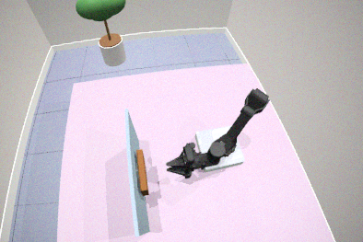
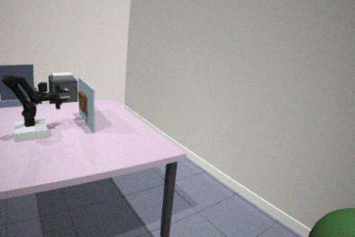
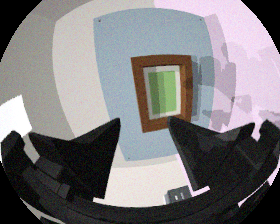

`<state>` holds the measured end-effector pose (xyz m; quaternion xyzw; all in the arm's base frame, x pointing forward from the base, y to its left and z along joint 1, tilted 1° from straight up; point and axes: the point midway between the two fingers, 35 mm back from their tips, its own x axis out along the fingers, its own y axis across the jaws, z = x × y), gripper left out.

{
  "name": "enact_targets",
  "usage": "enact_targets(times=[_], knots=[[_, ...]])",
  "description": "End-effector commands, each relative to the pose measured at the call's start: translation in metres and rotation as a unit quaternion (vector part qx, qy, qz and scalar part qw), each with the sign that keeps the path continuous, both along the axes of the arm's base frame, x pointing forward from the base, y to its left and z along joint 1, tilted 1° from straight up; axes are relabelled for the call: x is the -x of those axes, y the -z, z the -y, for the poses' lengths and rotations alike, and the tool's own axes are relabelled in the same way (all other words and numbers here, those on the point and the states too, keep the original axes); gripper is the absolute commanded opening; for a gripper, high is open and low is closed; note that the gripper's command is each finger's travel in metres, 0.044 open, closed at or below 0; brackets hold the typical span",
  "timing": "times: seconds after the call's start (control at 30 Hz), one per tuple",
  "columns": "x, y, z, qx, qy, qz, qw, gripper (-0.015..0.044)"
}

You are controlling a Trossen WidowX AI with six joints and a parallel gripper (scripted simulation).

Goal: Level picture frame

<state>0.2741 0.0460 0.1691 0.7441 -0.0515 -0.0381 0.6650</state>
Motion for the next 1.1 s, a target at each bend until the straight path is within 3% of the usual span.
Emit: enact_targets(times=[0.0, 0.53, 1.07], knots=[[0.001, -0.003, -0.003, -0.002, -0.001, 0.001, 1.0, 0.026], [0.087, -0.034, -0.007, -0.064, -0.007, 0.002, 0.998, 0.026], [0.093, -0.034, -0.001, -0.071, 0.001, 0.003, 0.997, 0.026]])
